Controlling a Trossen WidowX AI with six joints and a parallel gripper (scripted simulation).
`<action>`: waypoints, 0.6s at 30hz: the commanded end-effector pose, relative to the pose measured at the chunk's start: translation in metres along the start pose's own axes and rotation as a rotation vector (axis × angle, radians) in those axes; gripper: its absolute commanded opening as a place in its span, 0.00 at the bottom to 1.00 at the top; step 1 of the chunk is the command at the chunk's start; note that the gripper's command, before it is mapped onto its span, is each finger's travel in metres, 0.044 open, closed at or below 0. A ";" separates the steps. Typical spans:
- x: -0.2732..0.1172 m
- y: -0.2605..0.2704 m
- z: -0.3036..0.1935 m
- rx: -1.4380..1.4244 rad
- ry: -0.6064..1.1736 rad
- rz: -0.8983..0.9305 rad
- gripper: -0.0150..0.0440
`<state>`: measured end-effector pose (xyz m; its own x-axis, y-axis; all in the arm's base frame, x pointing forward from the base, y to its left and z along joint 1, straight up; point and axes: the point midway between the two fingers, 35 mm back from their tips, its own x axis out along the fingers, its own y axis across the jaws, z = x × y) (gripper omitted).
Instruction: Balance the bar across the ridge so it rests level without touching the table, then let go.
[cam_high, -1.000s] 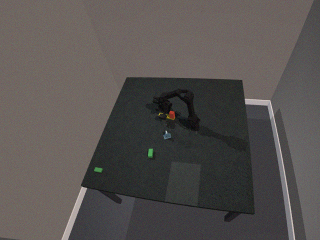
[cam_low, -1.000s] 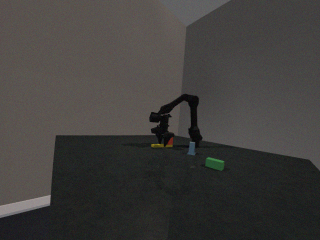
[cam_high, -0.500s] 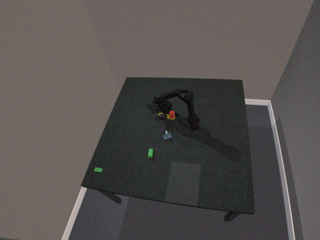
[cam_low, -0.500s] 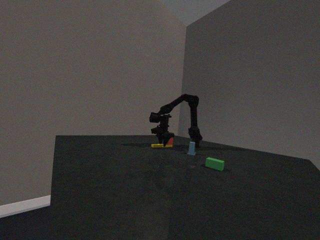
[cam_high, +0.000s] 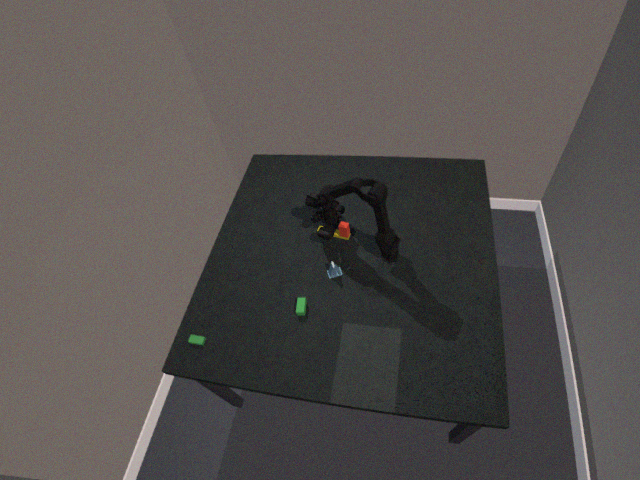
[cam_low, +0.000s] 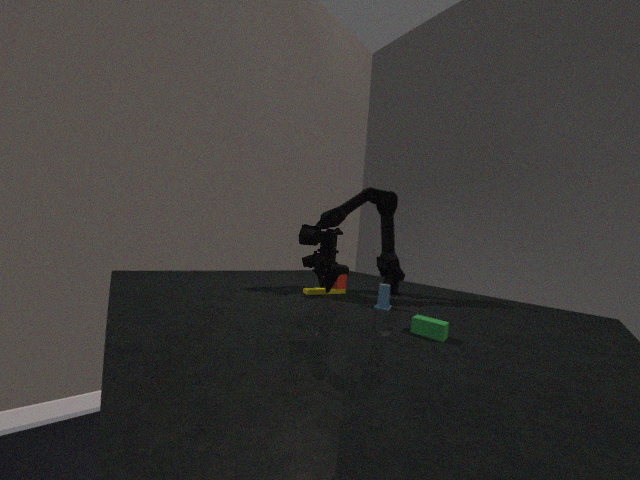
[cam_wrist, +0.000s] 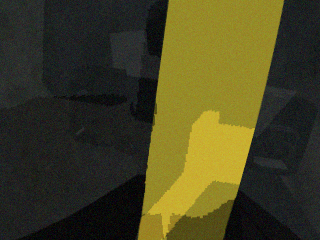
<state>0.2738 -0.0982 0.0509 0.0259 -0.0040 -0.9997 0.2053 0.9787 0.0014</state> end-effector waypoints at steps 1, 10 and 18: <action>-0.009 0.000 0.003 0.001 -0.005 -0.002 0.25; -0.031 -0.001 0.006 0.002 -0.005 -0.002 0.25; -0.052 -0.001 0.007 0.003 -0.005 -0.003 0.25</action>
<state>0.2786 -0.1000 0.0921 0.0246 -0.0035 -0.9997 0.2053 0.9787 0.0016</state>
